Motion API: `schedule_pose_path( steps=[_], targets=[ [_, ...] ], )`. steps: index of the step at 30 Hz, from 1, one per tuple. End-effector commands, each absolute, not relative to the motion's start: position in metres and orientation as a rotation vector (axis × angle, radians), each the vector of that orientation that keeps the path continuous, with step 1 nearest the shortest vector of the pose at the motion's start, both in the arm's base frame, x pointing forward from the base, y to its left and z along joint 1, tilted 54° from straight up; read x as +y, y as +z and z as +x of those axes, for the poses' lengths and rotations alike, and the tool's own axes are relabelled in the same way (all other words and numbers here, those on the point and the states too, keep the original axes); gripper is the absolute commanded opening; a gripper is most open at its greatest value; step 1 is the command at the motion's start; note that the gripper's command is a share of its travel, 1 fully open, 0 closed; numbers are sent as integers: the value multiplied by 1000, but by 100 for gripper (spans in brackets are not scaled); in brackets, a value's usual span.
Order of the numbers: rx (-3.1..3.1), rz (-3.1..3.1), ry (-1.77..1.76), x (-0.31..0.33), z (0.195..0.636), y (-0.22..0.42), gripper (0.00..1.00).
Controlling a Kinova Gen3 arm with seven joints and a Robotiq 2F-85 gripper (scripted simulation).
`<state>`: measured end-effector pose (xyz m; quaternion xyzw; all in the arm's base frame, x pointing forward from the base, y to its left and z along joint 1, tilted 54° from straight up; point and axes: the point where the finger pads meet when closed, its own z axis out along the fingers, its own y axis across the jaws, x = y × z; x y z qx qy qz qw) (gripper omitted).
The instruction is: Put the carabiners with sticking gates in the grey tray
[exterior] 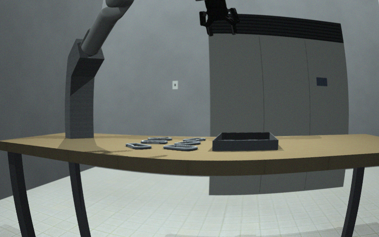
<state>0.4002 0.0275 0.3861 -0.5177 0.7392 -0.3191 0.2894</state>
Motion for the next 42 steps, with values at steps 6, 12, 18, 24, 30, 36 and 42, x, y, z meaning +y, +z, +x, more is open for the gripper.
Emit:
schedule_pose_path(
  steps=[6,12,18,24,30,36,42],
  targets=[
    [1971,-1383,-849,18,383,341,100],
    [1971,-1383,-849,18,383,341,100],
    [1959,-1395,-839,11,365,297,100],
    [1959,-1395,-839,11,365,297,100],
    [1959,-1395,-839,11,365,297,100],
    [1937,-1432,-804,0,349,255,100],
    [1937,-1432,-804,0,349,255,100]
  ],
)
